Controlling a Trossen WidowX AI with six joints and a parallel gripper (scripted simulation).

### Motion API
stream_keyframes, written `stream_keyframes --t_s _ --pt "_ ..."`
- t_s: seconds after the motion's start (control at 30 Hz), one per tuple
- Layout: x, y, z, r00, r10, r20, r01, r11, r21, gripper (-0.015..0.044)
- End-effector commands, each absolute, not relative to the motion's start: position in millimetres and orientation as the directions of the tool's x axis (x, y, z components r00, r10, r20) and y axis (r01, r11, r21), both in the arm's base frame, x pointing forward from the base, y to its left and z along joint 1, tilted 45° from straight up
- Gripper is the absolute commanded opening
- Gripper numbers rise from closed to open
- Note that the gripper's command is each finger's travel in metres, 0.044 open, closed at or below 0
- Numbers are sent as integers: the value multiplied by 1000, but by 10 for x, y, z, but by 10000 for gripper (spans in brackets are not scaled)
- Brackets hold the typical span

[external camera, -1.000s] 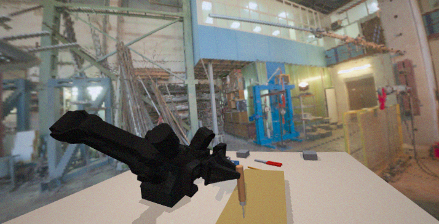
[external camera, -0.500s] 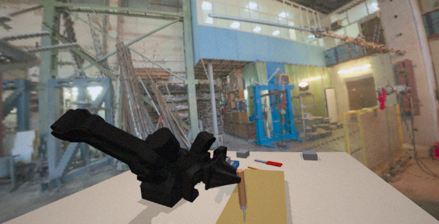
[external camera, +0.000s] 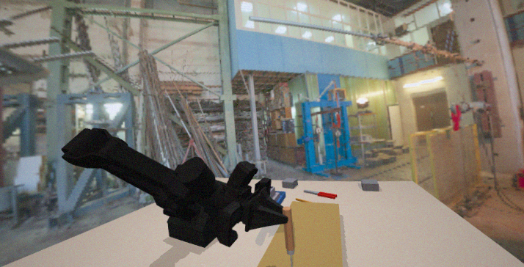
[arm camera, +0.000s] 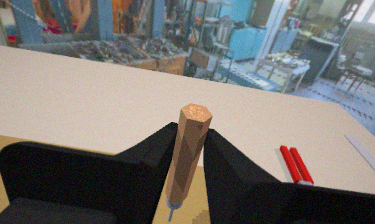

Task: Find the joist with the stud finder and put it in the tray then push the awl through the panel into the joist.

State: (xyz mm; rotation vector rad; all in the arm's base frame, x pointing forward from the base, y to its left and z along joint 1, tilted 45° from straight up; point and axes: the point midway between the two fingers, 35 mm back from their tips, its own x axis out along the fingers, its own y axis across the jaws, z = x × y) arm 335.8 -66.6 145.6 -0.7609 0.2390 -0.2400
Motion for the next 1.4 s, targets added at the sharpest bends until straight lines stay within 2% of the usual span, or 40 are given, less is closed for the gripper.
stream_keyframes --t_s 0.0,1.37 --pt "3357 -679 1404 946 -294 -135 116 698 -706 0" --pt "3297 -950 1128 946 -295 -135 116 697 -708 0"
